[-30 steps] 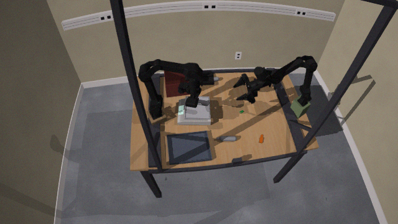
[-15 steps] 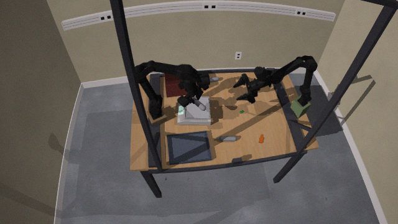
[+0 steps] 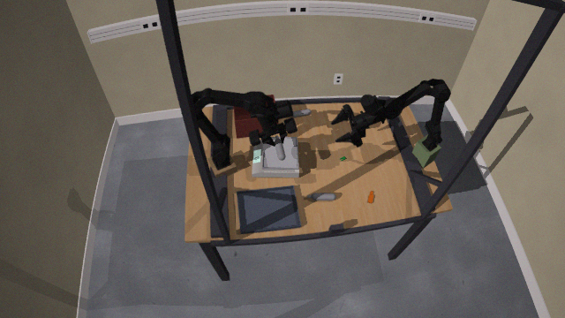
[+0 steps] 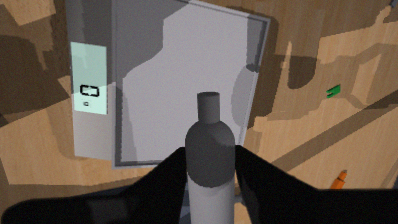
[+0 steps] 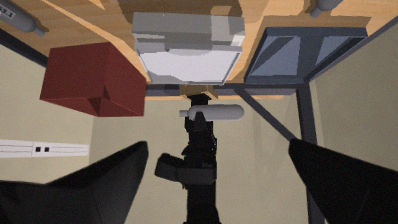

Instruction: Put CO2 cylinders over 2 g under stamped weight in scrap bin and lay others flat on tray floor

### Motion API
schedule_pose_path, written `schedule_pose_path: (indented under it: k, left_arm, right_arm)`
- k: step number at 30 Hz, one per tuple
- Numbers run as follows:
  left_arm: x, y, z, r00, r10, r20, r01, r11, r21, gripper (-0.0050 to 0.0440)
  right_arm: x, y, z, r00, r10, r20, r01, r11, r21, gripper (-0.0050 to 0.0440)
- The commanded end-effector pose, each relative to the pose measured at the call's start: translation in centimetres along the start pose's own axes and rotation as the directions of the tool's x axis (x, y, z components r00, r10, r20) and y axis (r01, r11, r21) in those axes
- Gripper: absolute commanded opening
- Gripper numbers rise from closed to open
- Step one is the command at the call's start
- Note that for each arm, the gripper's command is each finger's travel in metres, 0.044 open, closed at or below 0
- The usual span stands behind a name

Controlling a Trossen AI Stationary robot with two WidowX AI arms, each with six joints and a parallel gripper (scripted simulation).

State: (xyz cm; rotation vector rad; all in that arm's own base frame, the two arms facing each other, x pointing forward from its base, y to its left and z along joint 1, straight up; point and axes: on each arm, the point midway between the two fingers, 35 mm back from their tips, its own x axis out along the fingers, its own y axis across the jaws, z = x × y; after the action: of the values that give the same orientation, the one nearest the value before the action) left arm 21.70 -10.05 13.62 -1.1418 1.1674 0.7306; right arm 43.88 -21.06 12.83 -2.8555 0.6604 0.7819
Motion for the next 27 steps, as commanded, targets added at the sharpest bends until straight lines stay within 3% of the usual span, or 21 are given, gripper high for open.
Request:
schedule_pose_path:
  k: [1, 13, 22, 27]
  left_arm:
    - [-0.4, -0.2, 0.0, 0.999, -0.037, -0.033, 0.040, 0.995, 0.096, -0.0050]
    - [0.1, -3.0, -0.3, 0.998, -0.044, -0.038, 0.048, 0.993, 0.110, -0.0050]
    - [2.1, -9.9, -1.2, 0.998, -0.048, -0.040, 0.052, 0.992, 0.112, -0.0050]
    - [2.7, -11.7, -1.4, 0.998, -0.045, -0.039, 0.049, 0.993, 0.111, -0.0050]
  right_arm:
    - [-0.5, 0.0, -1.4, 0.999, 0.000, -0.033, 0.000, 1.000, 0.004, 0.0440]
    - [-0.5, 0.0, -1.4, 0.999, 0.000, -0.033, 0.000, 1.000, 0.004, 0.0440]
    - [-0.5, 0.0, -1.4, 0.999, 0.000, -0.033, 0.000, 1.000, 0.004, 0.0440]
    - [-0.5, 0.0, -1.4, 0.999, 0.000, -0.033, 0.000, 1.000, 0.004, 0.0440]
